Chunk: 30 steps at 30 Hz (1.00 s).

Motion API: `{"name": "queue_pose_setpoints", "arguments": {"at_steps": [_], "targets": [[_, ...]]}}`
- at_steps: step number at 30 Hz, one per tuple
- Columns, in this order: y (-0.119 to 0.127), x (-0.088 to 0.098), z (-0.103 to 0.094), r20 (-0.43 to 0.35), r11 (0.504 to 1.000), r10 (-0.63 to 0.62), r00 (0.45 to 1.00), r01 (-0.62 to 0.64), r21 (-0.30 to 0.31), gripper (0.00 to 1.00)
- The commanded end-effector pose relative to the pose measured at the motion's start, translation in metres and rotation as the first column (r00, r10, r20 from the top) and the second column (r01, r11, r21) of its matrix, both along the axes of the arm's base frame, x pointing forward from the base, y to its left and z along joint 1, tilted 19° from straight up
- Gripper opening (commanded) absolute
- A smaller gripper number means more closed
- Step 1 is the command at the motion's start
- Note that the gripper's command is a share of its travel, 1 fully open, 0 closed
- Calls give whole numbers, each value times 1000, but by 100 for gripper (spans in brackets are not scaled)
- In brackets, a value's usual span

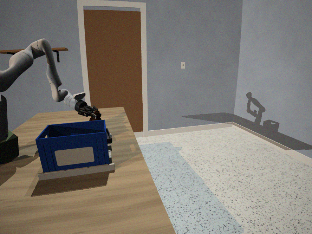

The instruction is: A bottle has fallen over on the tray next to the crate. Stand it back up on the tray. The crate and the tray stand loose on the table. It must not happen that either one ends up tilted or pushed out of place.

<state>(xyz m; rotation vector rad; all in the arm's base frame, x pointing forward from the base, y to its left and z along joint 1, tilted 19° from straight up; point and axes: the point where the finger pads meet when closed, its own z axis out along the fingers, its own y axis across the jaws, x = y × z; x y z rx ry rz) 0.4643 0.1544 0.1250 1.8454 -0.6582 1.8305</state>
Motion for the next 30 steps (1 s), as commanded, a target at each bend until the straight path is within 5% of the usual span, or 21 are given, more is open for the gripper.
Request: {"name": "queue_pose_setpoints", "arguments": {"at_steps": [1, 30], "targets": [[1, 2, -7, -4, 1000, 4, 1000, -4, 7, 0], [-2, 5, -17, -5, 1000, 3, 1000, -3, 7, 0]]}}
